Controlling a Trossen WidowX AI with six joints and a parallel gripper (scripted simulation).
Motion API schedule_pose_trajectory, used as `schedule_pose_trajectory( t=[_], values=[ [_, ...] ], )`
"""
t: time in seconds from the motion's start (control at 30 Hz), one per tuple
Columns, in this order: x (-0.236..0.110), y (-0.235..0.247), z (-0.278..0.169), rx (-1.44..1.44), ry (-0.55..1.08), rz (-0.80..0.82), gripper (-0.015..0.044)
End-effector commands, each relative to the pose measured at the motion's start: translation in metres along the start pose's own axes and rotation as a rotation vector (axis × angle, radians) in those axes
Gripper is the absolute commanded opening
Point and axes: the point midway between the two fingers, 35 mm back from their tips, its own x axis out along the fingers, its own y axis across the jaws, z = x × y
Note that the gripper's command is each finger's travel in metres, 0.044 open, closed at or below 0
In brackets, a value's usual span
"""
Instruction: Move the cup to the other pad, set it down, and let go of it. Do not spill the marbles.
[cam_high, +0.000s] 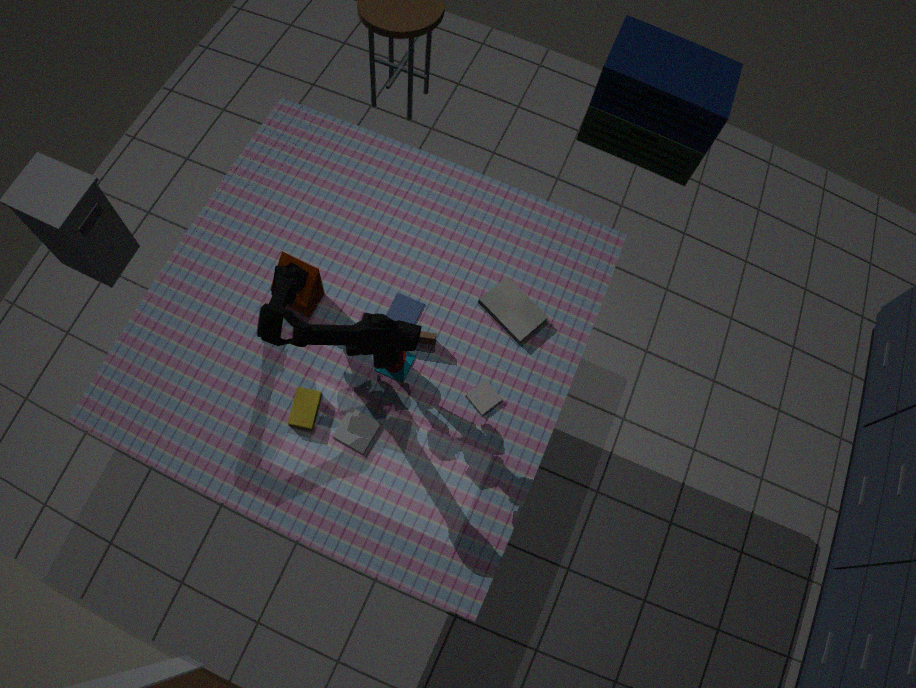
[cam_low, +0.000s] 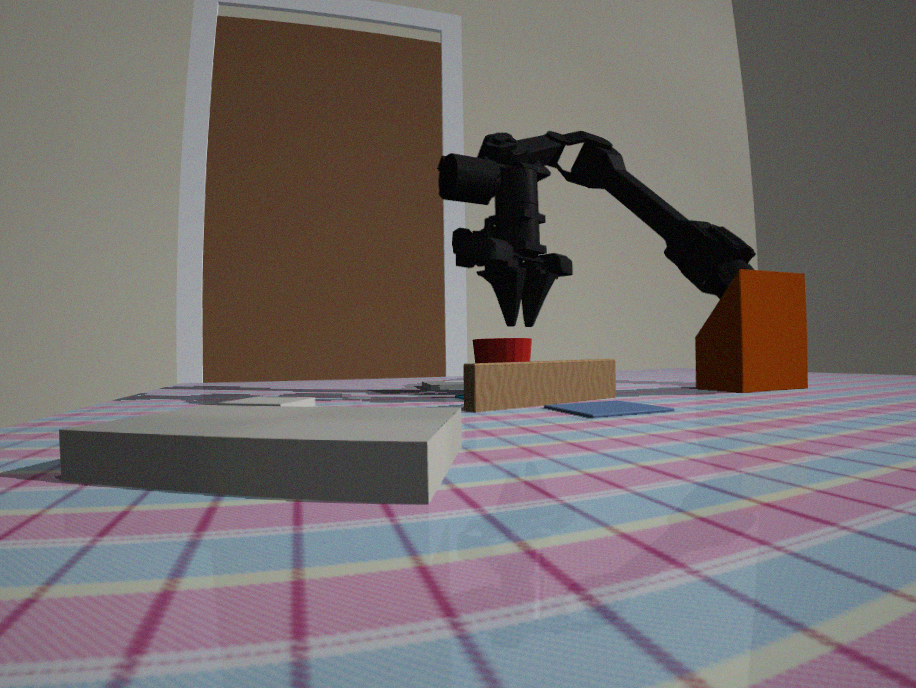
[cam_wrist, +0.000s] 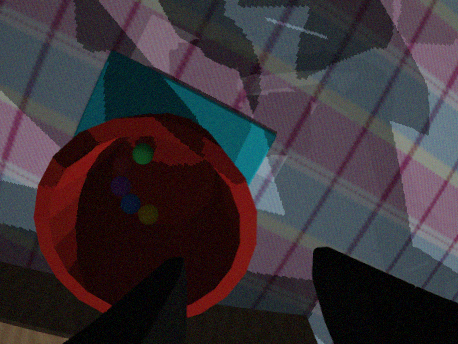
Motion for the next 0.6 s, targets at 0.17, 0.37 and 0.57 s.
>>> schedule_pose_trajectory(
  t=[0.17,0.37,0.57],
  values=[
    [-0.002,0.001,0.000,-0.001,0.000,0.001,0.0390],
    [-0.024,0.001,0.000,0.001,0.002,0.005,0.0440],
    [-0.053,-0.001,-0.001,0.004,0.003,0.009,0.0440]
  ],
)
